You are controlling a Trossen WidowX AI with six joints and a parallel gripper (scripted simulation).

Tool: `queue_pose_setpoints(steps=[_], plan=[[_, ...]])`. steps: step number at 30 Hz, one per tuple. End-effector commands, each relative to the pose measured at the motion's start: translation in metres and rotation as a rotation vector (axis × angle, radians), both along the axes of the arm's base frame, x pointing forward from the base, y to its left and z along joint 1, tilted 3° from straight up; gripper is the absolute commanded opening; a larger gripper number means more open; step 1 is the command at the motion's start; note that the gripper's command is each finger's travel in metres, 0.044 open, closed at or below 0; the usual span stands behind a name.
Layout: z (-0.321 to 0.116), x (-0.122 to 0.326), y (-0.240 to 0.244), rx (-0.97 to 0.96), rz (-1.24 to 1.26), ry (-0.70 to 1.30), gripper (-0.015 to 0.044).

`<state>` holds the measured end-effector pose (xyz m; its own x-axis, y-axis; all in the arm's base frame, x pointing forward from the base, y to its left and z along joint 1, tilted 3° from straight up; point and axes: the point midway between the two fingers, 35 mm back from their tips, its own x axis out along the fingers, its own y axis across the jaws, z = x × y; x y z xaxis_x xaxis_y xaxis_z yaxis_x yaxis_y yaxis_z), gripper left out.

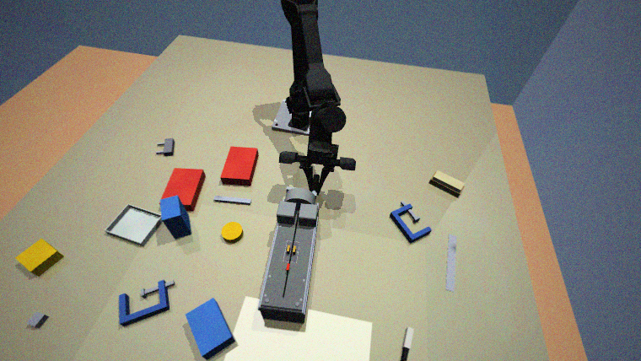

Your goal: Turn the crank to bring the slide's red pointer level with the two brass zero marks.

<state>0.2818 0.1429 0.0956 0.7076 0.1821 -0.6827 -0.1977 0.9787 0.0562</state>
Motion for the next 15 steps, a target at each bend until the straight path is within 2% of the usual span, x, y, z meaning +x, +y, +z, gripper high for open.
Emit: queue_pose_setpoints(steps=[1,15], plan=[[0.0014,-0.0001,-0.0001,0.002,0.001,-0.003,0.0000],[0.0000,0.0000,0.0000,0.000,0.000,0.000,0.0000]])
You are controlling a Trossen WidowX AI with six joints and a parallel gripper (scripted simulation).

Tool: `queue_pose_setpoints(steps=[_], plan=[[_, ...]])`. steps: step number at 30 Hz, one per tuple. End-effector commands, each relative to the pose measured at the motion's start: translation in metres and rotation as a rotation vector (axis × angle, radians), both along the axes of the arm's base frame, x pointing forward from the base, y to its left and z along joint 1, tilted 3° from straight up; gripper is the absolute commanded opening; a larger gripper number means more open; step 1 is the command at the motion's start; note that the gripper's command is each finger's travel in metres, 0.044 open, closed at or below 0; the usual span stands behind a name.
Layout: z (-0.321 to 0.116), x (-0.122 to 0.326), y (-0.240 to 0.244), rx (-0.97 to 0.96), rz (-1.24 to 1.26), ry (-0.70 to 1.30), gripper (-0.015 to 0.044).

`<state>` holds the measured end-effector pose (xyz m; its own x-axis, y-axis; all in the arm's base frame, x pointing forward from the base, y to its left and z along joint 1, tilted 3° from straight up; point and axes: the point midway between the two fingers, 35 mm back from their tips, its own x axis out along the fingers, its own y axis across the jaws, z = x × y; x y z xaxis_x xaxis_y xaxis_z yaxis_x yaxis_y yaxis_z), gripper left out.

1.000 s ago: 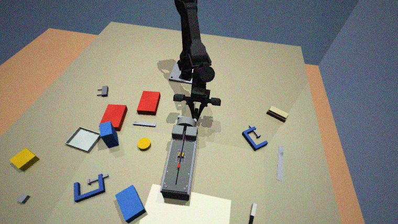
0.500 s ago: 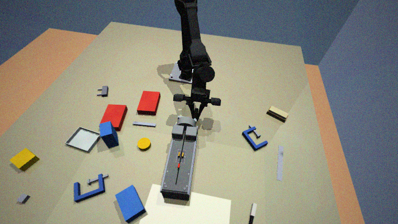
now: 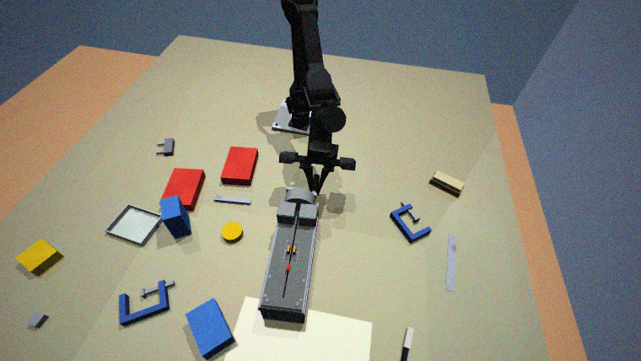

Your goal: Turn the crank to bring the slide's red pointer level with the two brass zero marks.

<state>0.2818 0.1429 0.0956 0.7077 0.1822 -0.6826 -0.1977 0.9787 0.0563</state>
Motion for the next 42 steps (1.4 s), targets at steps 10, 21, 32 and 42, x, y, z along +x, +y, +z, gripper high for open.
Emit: queue_pose_setpoints(steps=[10,21,32,42], plan=[[0.000,0.000,0.000,0.000,0.000,0.000,0.0105],[0.000,0.000,0.000,0.000,0.000,0.000,0.0394],[0.034,0.000,-0.001,0.000,0.000,0.000,0.0440],[0.070,0.001,-0.003,0.000,-0.001,0.001,0.0440]])
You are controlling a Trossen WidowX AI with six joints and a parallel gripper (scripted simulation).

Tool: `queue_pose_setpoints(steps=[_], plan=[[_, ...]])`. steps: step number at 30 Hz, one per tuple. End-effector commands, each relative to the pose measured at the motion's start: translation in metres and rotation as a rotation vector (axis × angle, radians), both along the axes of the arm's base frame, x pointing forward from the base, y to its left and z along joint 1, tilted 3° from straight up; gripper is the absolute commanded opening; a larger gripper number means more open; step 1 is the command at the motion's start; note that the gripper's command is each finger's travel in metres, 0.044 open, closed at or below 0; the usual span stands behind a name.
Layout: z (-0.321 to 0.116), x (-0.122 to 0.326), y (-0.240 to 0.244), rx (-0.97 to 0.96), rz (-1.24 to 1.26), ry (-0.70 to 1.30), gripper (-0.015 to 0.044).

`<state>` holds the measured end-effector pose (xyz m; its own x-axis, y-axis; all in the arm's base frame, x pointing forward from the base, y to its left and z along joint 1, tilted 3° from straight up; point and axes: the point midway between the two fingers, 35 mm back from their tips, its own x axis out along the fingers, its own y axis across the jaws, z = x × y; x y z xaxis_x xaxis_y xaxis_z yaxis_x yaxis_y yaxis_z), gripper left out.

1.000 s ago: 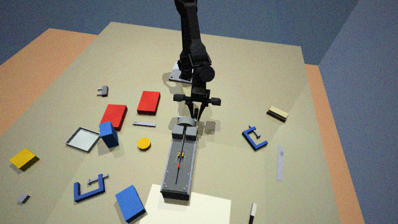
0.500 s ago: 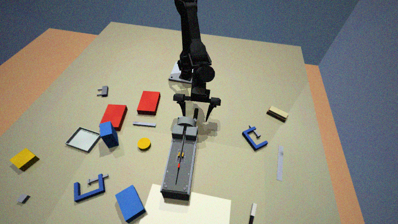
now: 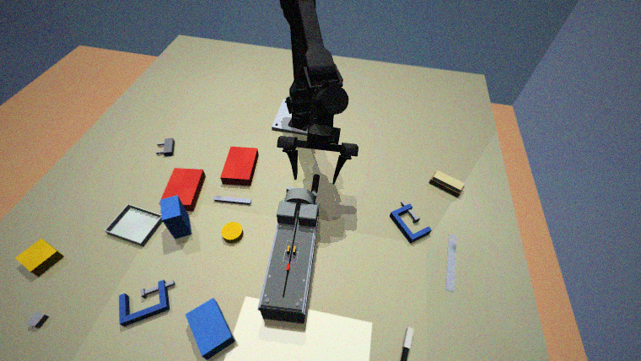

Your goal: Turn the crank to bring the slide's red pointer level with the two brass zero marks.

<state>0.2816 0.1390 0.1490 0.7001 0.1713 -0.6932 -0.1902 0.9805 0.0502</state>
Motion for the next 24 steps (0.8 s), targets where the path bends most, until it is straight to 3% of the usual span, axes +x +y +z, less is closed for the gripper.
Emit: queue_pose_setpoints(steps=[1,14,24], plan=[[0.023,0.002,0.001,0.008,0.005,-0.012,0.0440],[0.078,0.001,-0.004,0.005,0.002,-0.009,0.0440],[0.084,0.054,-0.005,0.014,0.053,0.009,0.0440]])
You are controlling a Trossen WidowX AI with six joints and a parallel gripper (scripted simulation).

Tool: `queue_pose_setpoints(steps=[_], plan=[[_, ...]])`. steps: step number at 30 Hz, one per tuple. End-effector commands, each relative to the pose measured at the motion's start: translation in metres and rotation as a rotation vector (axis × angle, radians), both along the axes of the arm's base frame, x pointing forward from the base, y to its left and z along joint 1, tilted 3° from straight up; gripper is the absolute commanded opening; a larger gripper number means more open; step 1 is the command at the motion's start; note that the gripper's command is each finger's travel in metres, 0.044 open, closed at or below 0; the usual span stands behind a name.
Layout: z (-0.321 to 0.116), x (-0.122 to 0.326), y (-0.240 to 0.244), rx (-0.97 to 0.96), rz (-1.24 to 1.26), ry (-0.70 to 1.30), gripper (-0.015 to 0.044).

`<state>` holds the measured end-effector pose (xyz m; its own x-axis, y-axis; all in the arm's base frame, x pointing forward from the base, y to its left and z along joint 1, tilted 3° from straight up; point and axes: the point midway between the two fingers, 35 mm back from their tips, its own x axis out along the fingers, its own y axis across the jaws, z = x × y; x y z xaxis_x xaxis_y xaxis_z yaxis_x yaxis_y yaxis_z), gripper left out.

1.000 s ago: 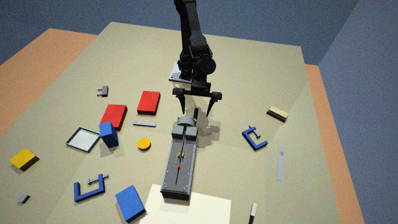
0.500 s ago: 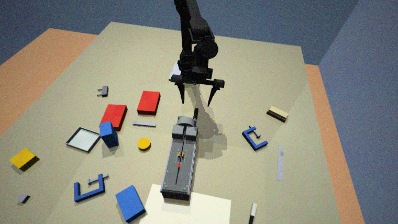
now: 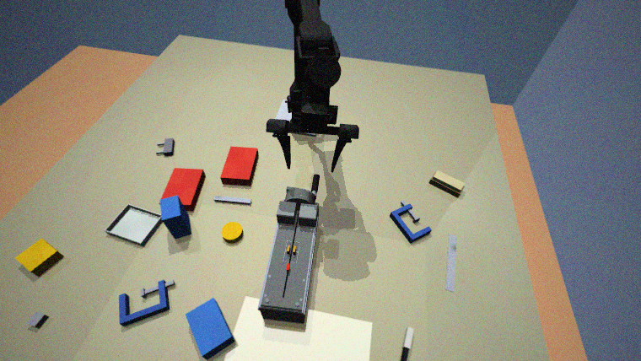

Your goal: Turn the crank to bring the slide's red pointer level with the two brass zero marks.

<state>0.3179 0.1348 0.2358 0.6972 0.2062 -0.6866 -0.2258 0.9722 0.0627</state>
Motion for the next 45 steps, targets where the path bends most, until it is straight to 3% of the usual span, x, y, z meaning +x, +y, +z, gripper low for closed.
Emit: queue_pose_setpoints(steps=[1,14,27,45], plan=[[-0.002,0.024,-0.001,0.003,0.021,0.016,0.0440],[-0.003,0.102,-0.019,0.007,0.124,-0.007,0.0440],[-0.061,0.106,-0.016,0.007,0.126,-0.008,0.0440],[-0.062,0.106,-0.016,0.007,0.126,-0.008,0.0440]])
